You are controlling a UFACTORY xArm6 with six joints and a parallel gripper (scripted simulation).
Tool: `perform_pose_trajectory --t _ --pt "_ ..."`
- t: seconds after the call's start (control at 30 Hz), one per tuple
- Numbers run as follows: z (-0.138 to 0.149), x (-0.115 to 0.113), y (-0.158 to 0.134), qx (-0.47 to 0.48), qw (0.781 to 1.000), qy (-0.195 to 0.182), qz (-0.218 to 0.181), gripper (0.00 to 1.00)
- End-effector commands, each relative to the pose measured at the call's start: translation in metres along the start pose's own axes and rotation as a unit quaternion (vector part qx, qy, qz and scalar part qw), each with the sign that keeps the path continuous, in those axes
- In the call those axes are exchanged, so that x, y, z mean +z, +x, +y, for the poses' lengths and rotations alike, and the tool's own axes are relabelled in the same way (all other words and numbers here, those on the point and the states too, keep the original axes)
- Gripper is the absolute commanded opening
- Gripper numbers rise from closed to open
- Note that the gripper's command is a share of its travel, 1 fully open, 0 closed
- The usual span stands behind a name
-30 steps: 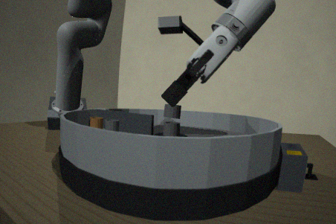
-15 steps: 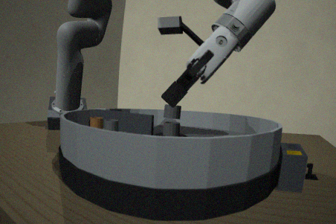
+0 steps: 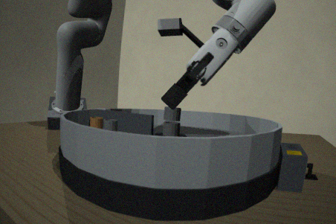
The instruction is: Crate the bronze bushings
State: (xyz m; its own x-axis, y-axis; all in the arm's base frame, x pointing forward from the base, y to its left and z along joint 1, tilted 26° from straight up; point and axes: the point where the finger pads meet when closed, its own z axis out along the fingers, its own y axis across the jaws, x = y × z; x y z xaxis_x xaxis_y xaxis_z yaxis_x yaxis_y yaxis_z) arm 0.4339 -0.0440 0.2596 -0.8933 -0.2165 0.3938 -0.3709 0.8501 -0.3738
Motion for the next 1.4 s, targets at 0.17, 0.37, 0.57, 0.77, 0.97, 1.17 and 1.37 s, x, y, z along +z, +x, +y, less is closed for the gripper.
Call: perform_pose_trajectory --t 0.17,0.37,0.57,0.77,0.97,1.17,1.37 --pt "-0.0006 -0.0007 -0.0009 0.001 1.0 0.0 -0.002 0.0" --pt "-0.0006 -0.0007 -0.0009 0.001 1.0 0.0 -0.002 0.0" --pt "-0.0006 -0.0007 -0.0009 0.001 1.0 0.0 -0.002 0.0" --pt "-0.0006 -0.0007 -0.0009 0.001 1.0 0.0 -0.002 0.12" --pt "-0.0006 -0.0007 -0.0009 0.001 1.0 0.0 -0.002 0.12" --pt "-0.0006 -0.0007 -0.0009 0.001 1.0 0.0 -0.002 0.12" --pt "-0.0006 -0.0007 -0.0009 0.001 1.0 0.0 -0.002 0.12"
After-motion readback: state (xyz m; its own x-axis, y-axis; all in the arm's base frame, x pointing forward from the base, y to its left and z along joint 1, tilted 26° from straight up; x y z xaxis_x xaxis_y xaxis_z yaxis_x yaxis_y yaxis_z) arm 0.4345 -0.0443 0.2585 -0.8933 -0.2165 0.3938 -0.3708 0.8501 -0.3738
